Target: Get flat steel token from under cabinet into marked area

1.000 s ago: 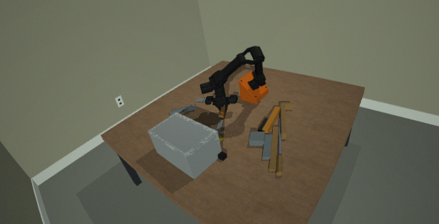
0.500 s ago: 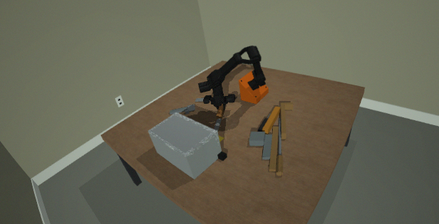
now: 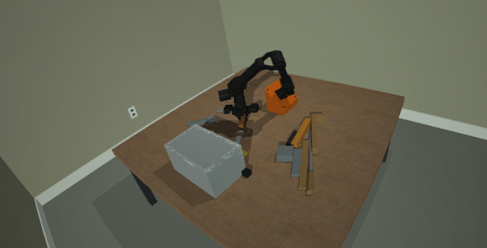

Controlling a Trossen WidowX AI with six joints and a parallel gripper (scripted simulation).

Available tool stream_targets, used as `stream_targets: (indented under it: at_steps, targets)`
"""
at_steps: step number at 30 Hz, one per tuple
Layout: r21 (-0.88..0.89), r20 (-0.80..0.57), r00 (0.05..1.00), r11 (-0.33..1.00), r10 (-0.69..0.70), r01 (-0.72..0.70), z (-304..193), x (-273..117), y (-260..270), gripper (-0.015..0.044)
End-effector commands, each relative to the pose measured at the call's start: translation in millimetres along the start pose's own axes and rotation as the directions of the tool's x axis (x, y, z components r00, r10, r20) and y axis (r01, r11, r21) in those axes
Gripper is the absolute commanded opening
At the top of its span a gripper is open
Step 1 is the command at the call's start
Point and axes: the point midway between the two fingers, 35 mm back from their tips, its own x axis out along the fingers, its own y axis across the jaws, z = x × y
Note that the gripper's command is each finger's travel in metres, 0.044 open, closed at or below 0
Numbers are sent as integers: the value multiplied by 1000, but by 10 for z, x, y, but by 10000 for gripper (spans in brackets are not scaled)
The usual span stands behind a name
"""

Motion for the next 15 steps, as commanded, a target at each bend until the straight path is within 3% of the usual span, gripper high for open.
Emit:
stream_targets:
  at_steps: [1, 15]
  targets:
    - [0, 1, 1000, 1000, -9, 9, -22, -23, -61, 0]
    - [-1, 1, 1000, 1000, -10, 10, -119, -26, -195, 0]
